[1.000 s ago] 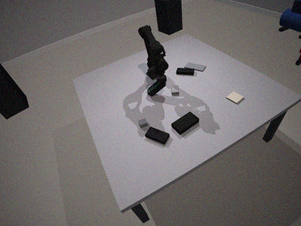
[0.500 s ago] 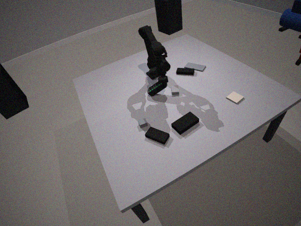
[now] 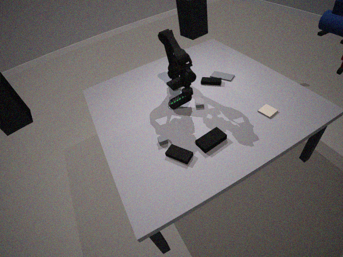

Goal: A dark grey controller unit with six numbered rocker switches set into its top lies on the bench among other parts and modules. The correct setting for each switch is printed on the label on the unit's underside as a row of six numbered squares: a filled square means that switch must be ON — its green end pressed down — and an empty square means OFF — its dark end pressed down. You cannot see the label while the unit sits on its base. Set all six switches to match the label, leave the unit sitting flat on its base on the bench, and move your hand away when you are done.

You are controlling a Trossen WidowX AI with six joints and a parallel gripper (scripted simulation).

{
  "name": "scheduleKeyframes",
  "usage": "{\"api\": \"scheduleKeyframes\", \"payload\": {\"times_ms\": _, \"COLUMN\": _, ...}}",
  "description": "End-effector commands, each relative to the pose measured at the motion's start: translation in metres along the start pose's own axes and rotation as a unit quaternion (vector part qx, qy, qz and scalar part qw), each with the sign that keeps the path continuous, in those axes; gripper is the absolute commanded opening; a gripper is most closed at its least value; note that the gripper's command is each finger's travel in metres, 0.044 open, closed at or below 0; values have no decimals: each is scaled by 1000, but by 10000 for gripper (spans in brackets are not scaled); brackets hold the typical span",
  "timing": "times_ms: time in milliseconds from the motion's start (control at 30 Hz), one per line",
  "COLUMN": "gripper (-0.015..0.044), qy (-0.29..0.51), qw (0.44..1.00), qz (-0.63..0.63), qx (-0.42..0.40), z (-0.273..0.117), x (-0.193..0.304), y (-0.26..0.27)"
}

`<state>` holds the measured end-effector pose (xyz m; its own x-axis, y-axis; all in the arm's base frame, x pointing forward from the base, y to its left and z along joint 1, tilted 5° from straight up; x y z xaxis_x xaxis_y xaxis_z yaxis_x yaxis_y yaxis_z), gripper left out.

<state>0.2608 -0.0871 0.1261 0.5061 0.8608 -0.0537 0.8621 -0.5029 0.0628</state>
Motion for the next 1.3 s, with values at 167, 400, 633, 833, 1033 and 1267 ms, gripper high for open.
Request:
{"api": "scheduleKeyframes", "payload": {"times_ms": 167, "gripper": 338, "qy": -8, "qw": 1000, "qz": 6, "qx": 7, "z": 9, "x": -1, "y": -2}}
{"api": "scheduleKeyframes", "payload": {"times_ms": 400, "gripper": 338, "qy": -8, "qw": 1000, "qz": 6, "qx": 7, "z": 13, "x": 2, "y": -2}}
{"api": "scheduleKeyframes", "payload": {"times_ms": 633, "gripper": 338, "qy": -7, "qw": 1000, "qz": 6, "qx": 7, "z": 18, "x": 5, "y": -2}}
{"api": "scheduleKeyframes", "payload": {"times_ms": 833, "gripper": 338, "qy": -7, "qw": 1000, "qz": 6, "qx": 7, "z": 22, "x": 7, "y": -2}}
{"api": "scheduleKeyframes", "payload": {"times_ms": 1033, "gripper": 338, "qy": -7, "qw": 1000, "qz": 6, "qx": 7, "z": 26, "x": 9, "y": -1}}
{"api": "scheduleKeyframes", "payload": {"times_ms": 1267, "gripper": 338, "qy": -7, "qw": 1000, "qz": 6, "qx": 7, "z": 31, "x": 12, "y": -1}}
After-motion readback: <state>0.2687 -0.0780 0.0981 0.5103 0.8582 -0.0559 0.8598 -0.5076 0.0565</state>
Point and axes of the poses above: the point midway between the two fingers, 35 mm back from their tips, its own z axis out along the fingers, its own y axis across the jaws, x = y × z, the point moved 2 cm from there along -z, back along the fingers, and after that the axes turned 4 degrees about -z, right-handed, at the moved point
